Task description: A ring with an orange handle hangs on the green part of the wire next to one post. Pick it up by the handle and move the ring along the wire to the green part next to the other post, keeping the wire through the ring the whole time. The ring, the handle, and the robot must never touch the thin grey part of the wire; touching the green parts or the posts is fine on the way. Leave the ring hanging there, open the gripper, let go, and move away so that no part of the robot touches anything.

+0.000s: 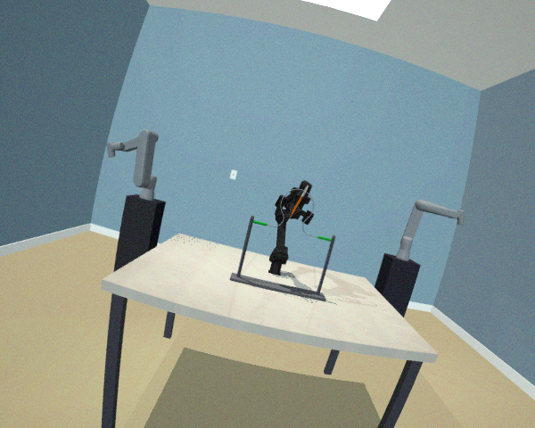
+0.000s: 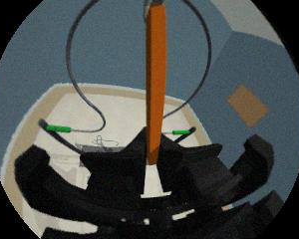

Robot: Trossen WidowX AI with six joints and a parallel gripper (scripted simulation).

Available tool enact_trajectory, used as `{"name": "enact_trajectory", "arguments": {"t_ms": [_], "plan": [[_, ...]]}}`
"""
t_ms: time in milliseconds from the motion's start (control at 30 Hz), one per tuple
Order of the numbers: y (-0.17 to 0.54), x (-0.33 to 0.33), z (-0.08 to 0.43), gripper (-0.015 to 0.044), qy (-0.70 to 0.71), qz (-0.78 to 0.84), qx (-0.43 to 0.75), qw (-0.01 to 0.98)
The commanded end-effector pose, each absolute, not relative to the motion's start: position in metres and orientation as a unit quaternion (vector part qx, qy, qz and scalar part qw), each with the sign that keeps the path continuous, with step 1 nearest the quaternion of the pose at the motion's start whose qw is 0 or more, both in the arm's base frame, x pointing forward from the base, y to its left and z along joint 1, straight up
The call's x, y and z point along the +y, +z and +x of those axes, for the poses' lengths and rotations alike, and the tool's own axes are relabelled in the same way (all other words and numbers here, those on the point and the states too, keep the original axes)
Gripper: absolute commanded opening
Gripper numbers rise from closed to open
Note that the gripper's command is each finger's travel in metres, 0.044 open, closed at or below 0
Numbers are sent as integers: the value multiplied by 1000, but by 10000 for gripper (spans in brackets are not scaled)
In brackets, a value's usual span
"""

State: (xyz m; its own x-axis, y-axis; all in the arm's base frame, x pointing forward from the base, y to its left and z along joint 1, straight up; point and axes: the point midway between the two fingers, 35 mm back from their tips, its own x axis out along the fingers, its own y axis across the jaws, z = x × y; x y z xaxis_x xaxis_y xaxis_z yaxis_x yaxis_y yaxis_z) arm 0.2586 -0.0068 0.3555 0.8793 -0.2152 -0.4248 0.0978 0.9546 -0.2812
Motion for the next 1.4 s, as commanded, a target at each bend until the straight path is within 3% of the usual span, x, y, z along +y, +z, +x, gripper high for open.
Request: {"name": "enact_trajectory", "arguments": {"t_ms": [0,1367], "plan": [[357,-10,259,-150,-89,-154,227,958],[370,-31,259,-150,-148,-404,187,883]]}}
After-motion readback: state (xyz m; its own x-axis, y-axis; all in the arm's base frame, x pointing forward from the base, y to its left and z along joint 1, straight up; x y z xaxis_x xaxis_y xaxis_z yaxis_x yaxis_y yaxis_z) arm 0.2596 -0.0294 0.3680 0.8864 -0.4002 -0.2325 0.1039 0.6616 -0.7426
